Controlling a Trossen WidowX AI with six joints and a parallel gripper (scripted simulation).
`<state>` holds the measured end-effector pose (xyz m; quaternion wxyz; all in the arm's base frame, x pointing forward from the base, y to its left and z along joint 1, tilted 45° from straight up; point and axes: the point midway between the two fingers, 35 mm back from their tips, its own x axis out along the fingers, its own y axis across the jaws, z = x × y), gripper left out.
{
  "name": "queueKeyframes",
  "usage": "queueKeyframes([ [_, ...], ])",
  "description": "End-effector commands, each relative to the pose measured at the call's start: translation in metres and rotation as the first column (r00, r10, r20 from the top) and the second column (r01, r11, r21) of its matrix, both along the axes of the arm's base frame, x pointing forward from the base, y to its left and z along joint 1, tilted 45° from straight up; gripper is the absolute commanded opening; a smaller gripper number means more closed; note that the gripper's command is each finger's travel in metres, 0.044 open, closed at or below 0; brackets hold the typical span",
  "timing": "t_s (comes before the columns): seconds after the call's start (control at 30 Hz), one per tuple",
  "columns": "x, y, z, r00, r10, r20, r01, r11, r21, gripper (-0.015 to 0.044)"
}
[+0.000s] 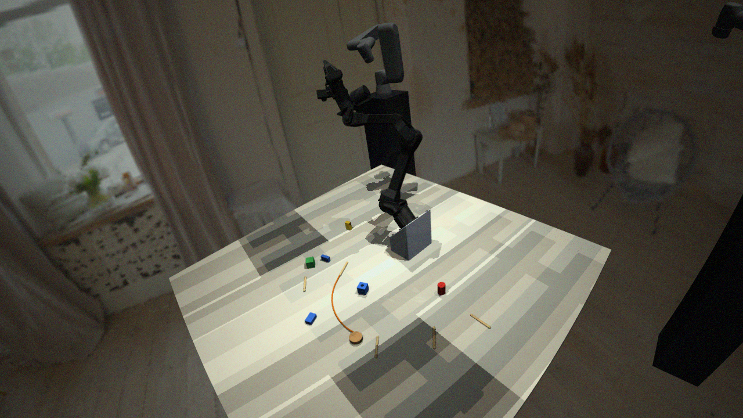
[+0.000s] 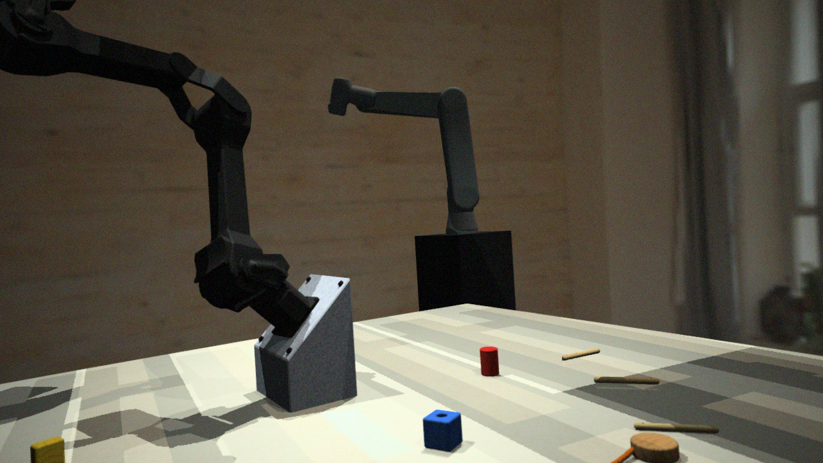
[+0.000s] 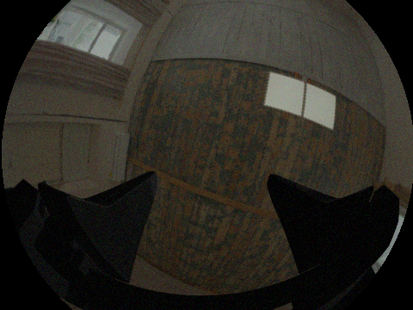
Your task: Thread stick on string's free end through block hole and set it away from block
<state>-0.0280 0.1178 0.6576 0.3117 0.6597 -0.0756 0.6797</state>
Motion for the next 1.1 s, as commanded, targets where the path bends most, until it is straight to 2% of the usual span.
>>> queueKeyframes([
  [0.0, 0.0, 0.0, 0.0, 1.0, 0.0, 0.0, 0.0, 1.0, 0.0, 0.0426],
  [0.1, 0.003, -0.011, 0.003, 1.0, 0.026, -0.012, -0.026, 0.999, 0.032, 0.044],
  [0.23, 0.027, -0.071, 0.012, 0.981, 0.181, -0.066, -0.162, 0.962, 0.218, 0.044],
  [0.4, 0.068, -0.141, 0.011, 0.927, 0.364, -0.091, -0.29, 0.849, 0.443, 0.044],
  [0.7, 0.177, -0.251, -0.035, 0.769, 0.639, -0.027, -0.361, 0.469, 0.806, 0.044],
  [0.9, 0.25, -0.286, -0.084, 0.675, 0.736, 0.058, -0.3, 0.203, 0.932, 0.044],
  [1.07, 0.308, -0.298, -0.134, 0.62, 0.775, 0.124, -0.194, -0.002, 0.981, 0.044],
])
